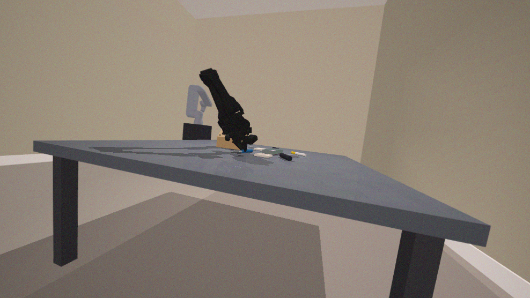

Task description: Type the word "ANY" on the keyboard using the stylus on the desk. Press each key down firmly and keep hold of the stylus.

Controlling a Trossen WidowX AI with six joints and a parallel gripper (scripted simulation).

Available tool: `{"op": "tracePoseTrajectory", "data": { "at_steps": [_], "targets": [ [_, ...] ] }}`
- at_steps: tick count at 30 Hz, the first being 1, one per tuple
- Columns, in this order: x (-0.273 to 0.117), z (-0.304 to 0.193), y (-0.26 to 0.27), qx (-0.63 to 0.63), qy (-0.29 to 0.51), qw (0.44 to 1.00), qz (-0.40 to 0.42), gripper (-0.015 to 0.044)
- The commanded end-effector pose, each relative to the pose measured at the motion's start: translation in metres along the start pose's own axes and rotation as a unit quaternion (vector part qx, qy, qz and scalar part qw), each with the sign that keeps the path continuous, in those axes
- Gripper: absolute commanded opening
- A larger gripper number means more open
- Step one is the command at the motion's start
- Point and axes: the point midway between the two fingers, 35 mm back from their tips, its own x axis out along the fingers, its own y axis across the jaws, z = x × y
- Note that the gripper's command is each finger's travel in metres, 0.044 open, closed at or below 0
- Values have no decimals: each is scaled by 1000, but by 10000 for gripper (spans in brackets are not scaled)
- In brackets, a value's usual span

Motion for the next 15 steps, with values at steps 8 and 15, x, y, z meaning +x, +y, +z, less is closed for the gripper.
{"op": "tracePoseTrajectory", "data": {
  "at_steps": [8,15],
  "targets": [
    [-39,22,-1,1,0,1000,-1,0],
    [-38,24,1,7,0,1000,2,0]
  ]
}}
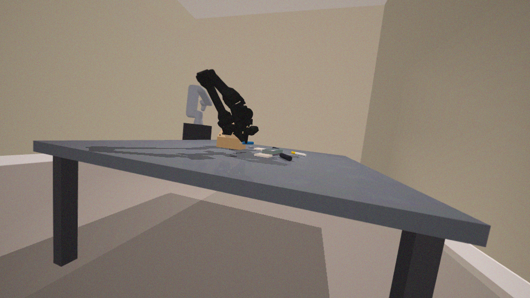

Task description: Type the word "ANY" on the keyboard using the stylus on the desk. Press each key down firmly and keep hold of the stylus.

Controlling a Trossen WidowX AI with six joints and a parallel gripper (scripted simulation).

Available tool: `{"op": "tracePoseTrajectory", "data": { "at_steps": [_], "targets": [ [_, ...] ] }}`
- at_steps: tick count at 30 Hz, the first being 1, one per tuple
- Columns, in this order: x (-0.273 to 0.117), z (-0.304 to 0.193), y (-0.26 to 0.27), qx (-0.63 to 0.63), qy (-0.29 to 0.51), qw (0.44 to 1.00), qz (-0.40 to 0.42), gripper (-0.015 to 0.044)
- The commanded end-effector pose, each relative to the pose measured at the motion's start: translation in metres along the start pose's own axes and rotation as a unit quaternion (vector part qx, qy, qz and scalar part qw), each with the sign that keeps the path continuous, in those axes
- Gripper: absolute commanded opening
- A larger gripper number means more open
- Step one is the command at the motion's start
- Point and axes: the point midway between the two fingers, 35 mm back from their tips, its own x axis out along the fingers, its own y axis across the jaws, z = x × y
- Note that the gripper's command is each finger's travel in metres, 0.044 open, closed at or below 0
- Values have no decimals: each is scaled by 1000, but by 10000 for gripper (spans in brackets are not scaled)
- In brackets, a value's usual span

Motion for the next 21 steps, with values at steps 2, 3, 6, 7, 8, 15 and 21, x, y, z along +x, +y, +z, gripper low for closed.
{"op": "tracePoseTrajectory", "data": {
  "at_steps": [2,3,6,7,8,15,21],
  "targets": [
    [3,2,2,30,9,999,7,0],
    [5,2,3,42,13,999,10,0],
    [8,4,5,80,26,996,18,0],
    [9,5,6,92,30,995,20,0],
    [10,5,6,105,35,994,21,0],
    [17,9,11,190,69,979,28,0],
    [22,12,15,260,100,960,25,0]
  ]
}}
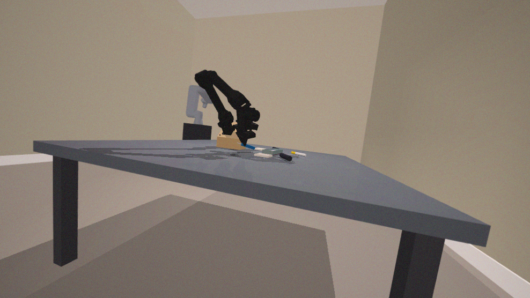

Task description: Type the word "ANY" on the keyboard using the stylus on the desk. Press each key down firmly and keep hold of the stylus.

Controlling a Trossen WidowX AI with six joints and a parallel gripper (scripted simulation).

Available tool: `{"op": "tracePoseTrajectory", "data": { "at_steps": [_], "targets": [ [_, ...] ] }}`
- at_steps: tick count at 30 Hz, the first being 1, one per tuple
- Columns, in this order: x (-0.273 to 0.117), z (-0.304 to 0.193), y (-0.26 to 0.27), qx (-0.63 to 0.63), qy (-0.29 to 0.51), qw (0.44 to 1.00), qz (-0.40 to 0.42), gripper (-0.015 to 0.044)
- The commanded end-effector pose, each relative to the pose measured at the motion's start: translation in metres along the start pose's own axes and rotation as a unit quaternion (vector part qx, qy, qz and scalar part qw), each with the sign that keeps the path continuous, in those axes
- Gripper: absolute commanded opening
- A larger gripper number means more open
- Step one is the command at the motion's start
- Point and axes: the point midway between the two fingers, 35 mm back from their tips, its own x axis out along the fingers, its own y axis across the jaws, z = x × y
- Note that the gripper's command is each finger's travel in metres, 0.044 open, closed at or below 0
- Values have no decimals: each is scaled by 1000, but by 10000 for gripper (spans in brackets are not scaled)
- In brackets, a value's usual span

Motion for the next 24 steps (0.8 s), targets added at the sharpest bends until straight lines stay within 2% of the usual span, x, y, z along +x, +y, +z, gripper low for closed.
{"op": "tracePoseTrajectory", "data": {
  "at_steps": [1,24],
  "targets": [
    [4,1,4,40,18,999,-2,0],
    [14,4,18,309,98,941,-93,0]
  ]
}}
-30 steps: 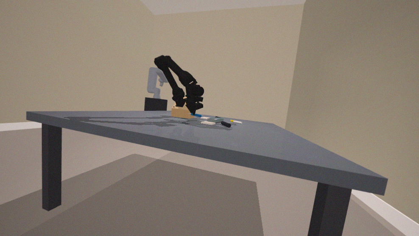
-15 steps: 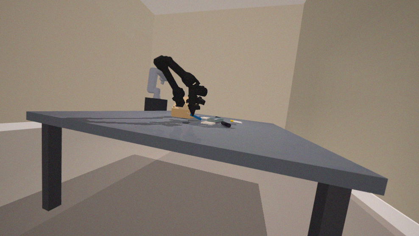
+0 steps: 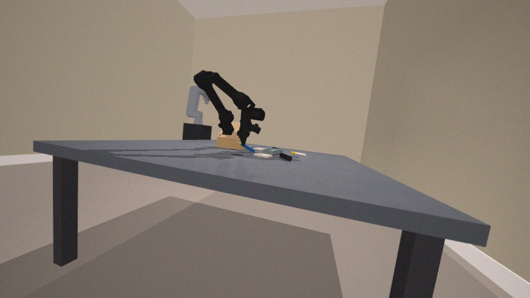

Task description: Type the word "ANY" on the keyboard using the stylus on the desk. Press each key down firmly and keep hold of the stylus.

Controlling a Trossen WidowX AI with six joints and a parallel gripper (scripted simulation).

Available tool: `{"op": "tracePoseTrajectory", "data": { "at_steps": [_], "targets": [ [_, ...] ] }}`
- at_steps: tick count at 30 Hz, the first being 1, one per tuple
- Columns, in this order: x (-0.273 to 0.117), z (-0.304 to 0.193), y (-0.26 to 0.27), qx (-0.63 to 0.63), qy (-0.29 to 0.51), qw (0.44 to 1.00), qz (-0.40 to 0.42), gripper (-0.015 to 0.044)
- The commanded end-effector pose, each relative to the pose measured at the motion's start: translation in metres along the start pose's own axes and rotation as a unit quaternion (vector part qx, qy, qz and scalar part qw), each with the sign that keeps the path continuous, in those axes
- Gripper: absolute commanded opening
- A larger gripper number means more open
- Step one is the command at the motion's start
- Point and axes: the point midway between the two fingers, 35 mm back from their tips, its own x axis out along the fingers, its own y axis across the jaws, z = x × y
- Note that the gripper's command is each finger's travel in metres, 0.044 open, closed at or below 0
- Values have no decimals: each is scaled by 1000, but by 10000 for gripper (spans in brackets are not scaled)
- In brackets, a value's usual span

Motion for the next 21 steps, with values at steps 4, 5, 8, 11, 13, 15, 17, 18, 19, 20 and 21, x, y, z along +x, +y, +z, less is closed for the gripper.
{"op": "tracePoseTrajectory", "data": {
  "at_steps": [4,5,8,11,13,15,17,18,19,20,21],
  "targets": [
    [5,-5,-1,94,17,994,-46,0],
    [5,-5,0,106,17,993,-52,0],
    [5,-5,1,142,15,987,-70,0],
    [5,-5,2,177,11,980,-88,0],
    [5,-5,2,200,7,975,-99,0],
    [5,-5,3,222,2,969,-111,0],
    [4,-5,3,245,-4,962,-122,0],
    [4,-5,3,256,-8,958,-128,0],
    [4,-5,3,268,-11,954,-134,0],
    [4,-5,4,280,-15,950,-139,0],
    [3,-5,4,291,-20,945,-145,0]
  ]
}}
